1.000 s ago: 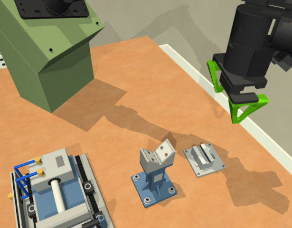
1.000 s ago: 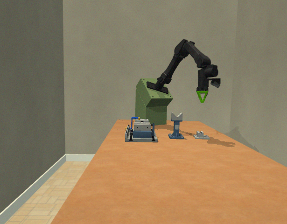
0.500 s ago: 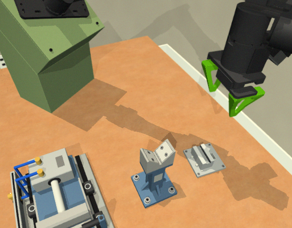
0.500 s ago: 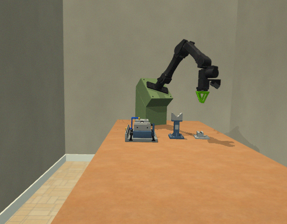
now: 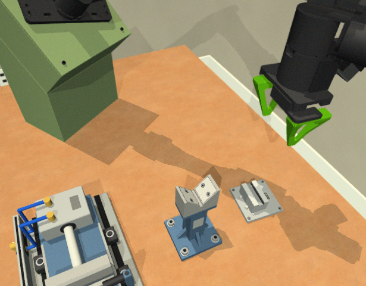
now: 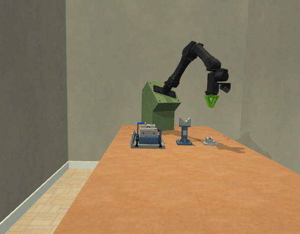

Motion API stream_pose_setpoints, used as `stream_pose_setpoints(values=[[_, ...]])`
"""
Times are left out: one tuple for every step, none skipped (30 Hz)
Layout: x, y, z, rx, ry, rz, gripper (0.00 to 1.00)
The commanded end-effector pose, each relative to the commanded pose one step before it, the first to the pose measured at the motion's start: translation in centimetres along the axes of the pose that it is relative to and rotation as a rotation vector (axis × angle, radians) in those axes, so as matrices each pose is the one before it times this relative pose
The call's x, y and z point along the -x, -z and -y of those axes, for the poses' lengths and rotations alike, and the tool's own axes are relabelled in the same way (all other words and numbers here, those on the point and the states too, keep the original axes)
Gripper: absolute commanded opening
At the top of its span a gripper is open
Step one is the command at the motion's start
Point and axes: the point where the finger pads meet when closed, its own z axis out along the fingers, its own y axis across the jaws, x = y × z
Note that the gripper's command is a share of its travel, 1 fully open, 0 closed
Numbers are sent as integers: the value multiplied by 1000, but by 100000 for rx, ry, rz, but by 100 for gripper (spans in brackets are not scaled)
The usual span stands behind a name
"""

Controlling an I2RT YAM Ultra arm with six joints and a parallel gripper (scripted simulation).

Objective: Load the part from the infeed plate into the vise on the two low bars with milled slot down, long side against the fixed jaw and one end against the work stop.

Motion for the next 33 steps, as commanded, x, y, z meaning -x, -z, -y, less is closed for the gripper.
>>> stream_pose_setpoints(values=[[62,958,-157,-1052,840,1004,81],[0,0,0,0,0,0,81],[0,0,0,0,0,0,81],[0,0,0,0,0,0,81],[0,0,0,0,0,0,81],[0,0,0,0,0,0,81],[0,0,0,0,0,0,81],[0,0,0,0,0,0,81],[0,0,0,0,0,0,81],[0,0,0,0,0,0,81],[0,0,0,0,0,0,81],[0,0,0,0,0,0,81],[0,0,0,0,0,0,81],[0,0,0,0,0,0,81],[0,0,0,0,0,0,81],[0,0,0,0,0,0,81],[0,0,0,0,0,0,81],[0,0,0,0,0,0,81],[0,-2,0,-1,0,1,81],[0,-5,0,-4,0,3,81],[0,-9,0,-7,0,6,81],[1,-15,0,-12,0,10,81],[1,-22,-1,-18,0,14,81],[1,-30,-1,-25,1,20,81],[2,-39,-1,-33,1,26,81],[151,133,176,-528,48,391,81],[97,-25,121,-306,26,230,81],[0,0,0,0,0,0,81],[0,0,0,0,0,0,81],[72,-83,71,-131,12,183,81],[-39,-211,-45,213,-26,-152,81],[-44,-244,-53,244,-30,-171,81],[-109,-280,-143,611,-65,-426,81]])
